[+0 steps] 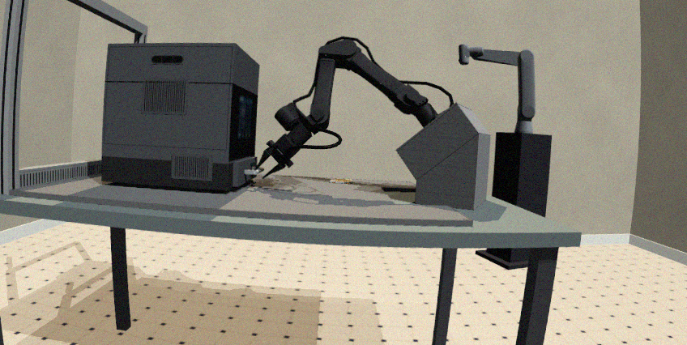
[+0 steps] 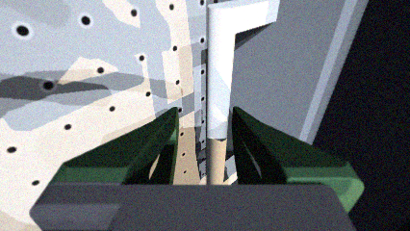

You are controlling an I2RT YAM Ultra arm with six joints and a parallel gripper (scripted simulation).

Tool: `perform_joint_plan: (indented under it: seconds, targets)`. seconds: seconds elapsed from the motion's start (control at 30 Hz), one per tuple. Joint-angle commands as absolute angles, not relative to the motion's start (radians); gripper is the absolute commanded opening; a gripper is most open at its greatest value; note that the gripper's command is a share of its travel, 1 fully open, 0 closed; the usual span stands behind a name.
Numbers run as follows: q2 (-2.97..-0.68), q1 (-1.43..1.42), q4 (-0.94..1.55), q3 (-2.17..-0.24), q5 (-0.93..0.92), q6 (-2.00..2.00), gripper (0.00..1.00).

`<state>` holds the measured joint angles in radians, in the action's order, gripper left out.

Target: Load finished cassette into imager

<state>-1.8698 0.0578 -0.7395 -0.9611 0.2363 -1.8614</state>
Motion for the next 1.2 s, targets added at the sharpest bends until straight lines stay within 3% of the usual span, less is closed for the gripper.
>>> perform_joint_plan:
  seconds: [0.0,0.03,0.07,1.17]
  targets:
    - [-1.836,0.052,-0.744,-0.991,0.219,-1.861,0.35]
    - [-1.836,0.052,-0.744,-0.991,0.219,-1.861,0.35]
    - [-1.836,0.052,-0.744,-0.991,0.219,-1.861,0.0]
    - [-1.83,0.054,-0.76,-0.918,0.235,-1.859,0.0]
